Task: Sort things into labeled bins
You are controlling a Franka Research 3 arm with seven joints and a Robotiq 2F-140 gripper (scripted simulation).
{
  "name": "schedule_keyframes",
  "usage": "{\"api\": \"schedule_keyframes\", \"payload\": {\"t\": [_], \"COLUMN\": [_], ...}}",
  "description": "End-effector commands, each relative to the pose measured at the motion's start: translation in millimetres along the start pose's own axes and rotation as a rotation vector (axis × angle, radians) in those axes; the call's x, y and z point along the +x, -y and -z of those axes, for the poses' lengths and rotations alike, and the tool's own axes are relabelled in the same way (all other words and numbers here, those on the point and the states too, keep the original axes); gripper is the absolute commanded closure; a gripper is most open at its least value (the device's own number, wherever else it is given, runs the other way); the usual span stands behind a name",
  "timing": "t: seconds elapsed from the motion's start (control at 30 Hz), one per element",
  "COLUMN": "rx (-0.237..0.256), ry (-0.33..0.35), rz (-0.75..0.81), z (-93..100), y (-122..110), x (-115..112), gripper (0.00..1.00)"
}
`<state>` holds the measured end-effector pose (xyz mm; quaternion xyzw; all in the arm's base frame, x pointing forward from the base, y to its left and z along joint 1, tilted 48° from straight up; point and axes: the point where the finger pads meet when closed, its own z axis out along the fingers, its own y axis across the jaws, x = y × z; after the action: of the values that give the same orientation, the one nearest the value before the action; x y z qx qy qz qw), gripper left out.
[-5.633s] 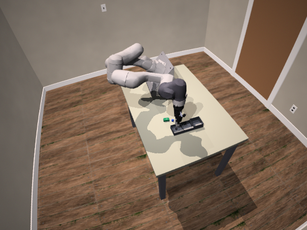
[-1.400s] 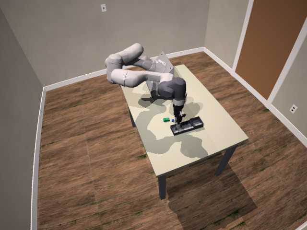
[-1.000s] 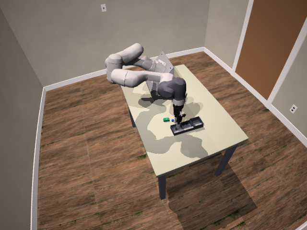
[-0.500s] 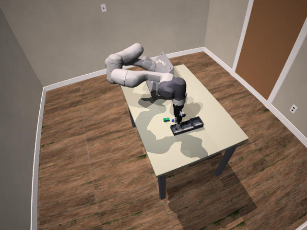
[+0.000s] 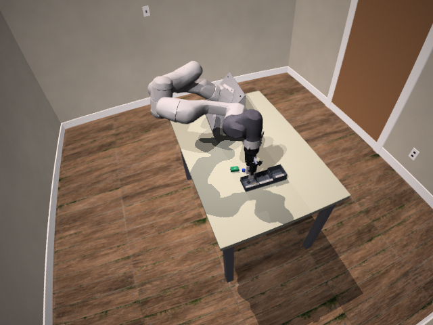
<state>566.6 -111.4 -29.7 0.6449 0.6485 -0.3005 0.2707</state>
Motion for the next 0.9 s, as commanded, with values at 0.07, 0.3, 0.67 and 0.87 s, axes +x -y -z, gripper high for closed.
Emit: {"api": "schedule_keyframes", "payload": {"t": [0.07, 0.3, 0.67, 0.87], "rx": [0.001, 0.001, 0.002, 0.001], "ry": [0.0, 0.0, 0.002, 0.0], "rz": [0.007, 0.007, -0.209, -0.224], "z": [1.4, 1.4, 6.4, 9.6], "y": [1.2, 1.2, 63.5, 102.5], "x": [1.0, 1.0, -22.1, -36.5], "gripper": [0.81, 0.81, 0.75, 0.75]}}
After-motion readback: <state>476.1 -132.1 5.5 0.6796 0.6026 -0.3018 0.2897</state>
